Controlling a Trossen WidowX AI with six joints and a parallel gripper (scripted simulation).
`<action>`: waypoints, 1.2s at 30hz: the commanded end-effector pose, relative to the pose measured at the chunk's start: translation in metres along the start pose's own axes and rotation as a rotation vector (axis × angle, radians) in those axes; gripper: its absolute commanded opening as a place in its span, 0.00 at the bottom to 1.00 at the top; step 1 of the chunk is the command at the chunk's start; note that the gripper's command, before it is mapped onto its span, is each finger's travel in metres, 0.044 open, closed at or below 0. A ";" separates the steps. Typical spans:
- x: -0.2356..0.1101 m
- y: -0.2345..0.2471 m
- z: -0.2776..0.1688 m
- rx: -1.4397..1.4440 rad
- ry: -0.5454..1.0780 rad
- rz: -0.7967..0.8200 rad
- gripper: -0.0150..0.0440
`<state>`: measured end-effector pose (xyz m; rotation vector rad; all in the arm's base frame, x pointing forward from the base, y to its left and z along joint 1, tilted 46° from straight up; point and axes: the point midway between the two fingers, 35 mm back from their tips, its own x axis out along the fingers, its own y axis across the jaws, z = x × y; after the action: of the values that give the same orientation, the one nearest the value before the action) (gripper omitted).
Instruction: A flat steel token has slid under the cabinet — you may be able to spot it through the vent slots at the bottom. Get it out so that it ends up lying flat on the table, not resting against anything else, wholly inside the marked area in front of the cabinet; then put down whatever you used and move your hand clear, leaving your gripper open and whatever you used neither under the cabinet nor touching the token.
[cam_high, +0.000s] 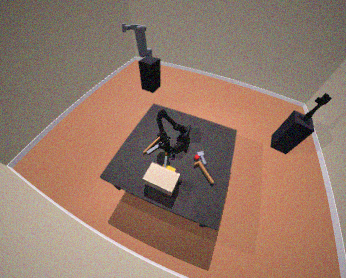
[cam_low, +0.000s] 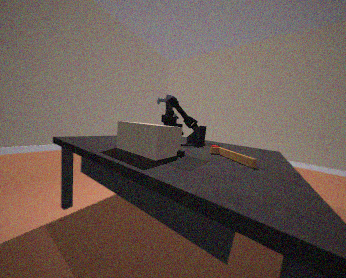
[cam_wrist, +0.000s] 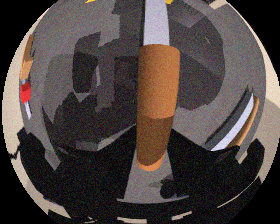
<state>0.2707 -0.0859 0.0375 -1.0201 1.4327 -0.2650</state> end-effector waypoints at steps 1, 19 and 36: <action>0.001 0.000 -0.008 -0.002 0.004 0.003 0.25; -0.002 -0.001 -0.014 0.000 0.003 0.002 0.25; -0.003 -0.001 -0.017 0.090 0.004 0.003 0.25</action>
<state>0.2555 -0.0909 0.0412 -0.9698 1.4282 -0.2964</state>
